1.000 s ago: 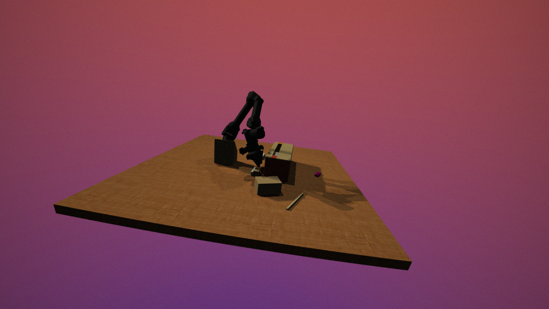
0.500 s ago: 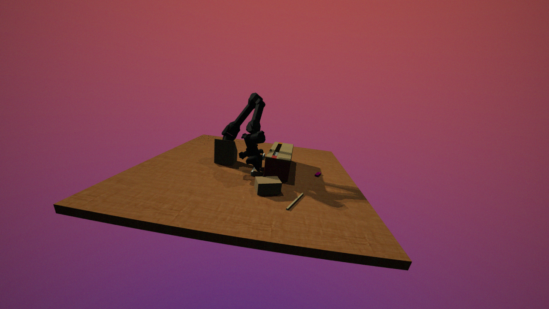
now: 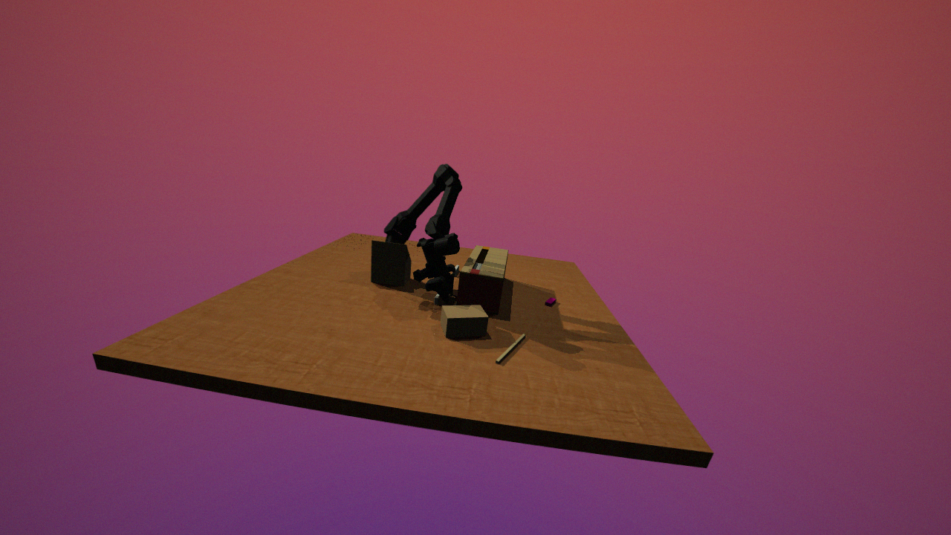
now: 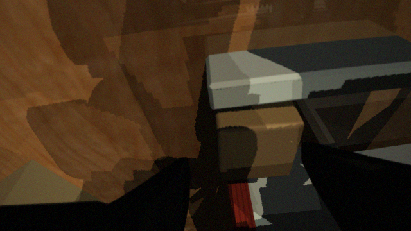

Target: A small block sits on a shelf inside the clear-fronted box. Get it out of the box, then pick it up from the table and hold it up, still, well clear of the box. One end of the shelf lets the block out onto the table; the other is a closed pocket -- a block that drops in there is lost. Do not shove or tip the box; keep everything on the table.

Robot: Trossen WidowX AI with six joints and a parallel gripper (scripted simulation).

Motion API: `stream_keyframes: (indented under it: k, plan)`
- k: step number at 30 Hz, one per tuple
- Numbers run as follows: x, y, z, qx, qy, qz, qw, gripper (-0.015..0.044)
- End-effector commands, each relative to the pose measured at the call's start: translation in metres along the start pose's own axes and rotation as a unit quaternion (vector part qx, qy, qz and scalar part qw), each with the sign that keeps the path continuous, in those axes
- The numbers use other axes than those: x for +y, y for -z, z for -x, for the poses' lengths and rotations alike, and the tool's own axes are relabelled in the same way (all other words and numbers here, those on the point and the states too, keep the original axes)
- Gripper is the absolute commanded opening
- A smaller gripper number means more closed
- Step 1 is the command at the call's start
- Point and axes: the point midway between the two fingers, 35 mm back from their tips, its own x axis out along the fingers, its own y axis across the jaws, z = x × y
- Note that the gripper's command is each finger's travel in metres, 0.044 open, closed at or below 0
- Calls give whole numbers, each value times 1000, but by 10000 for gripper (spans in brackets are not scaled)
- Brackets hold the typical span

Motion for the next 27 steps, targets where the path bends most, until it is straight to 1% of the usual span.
stream_keyframes:
  k: [1,5,12,14,17,18,27]
  plan:
    - [-2,-4,-6,-1,4,-3,1000,285]
    - [-3,-6,-9,-1,4,-3,1000,285]
    - [-3,-6,-9,-1,4,-3,1000,101]
    - [-3,-6,-9,-1,4,-3,1000,88]
    - [-2,-2,-2,-1,3,-3,1000,9]
    - [-1,0,2,-1,3,-3,1000,0]
    - [0,19,45,-2,1,-1,1000,0]
